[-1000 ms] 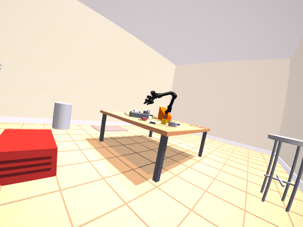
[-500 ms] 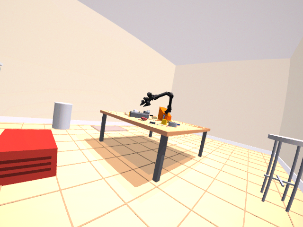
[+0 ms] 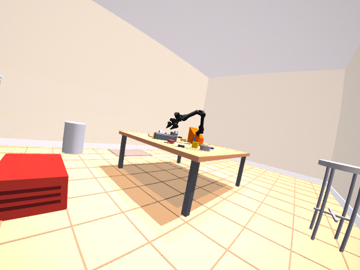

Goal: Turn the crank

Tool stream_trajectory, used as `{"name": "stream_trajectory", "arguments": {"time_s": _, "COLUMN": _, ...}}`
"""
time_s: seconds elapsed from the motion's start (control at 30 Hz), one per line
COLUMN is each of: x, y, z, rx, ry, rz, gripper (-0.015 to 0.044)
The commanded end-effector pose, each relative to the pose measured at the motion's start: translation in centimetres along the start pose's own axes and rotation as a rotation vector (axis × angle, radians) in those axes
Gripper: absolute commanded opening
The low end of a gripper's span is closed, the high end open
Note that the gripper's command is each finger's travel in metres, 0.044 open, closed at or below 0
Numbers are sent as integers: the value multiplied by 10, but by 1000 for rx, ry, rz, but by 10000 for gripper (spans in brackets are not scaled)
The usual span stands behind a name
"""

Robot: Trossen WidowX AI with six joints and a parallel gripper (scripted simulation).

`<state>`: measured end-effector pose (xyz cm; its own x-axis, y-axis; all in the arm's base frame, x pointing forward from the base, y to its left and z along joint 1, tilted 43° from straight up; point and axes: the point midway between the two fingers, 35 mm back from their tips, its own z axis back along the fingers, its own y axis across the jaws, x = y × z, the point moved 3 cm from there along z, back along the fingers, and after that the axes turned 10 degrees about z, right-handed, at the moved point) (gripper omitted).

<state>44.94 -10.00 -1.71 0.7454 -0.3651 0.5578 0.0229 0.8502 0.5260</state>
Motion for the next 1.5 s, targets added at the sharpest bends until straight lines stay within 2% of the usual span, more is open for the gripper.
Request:
{"name": "stream_trajectory", "arguments": {"time_s": 0.0, "x": 0, "y": 0, "z": 0, "rx": -3, "ry": -1, "rz": -2, "gripper": 440}}
{"name": "stream_trajectory", "arguments": {"time_s": 0.17, "x": 4, "y": -1, "z": 4, "rx": -3, "ry": -1, "rz": -2, "gripper": 440}}
{"name": "stream_trajectory", "arguments": {"time_s": 0.33, "x": 34, "y": -9, "z": 37, "rx": -2, "ry": 0, "rz": 2, "gripper": 440}}
{"name": "stream_trajectory", "arguments": {"time_s": 0.47, "x": 37, "y": -7, "z": 43, "rx": -6, "ry": 1, "rz": -6, "gripper": 440}}
{"name": "stream_trajectory", "arguments": {"time_s": 1.07, "x": 1, "y": 68, "z": 97, "rx": -136, "ry": 24, "rz": -205, "gripper": 440}}
{"name": "stream_trajectory", "arguments": {"time_s": 1.47, "x": -30, "y": 96, "z": 124, "rx": -204, "ry": 15, "rz": -306, "gripper": 440}}
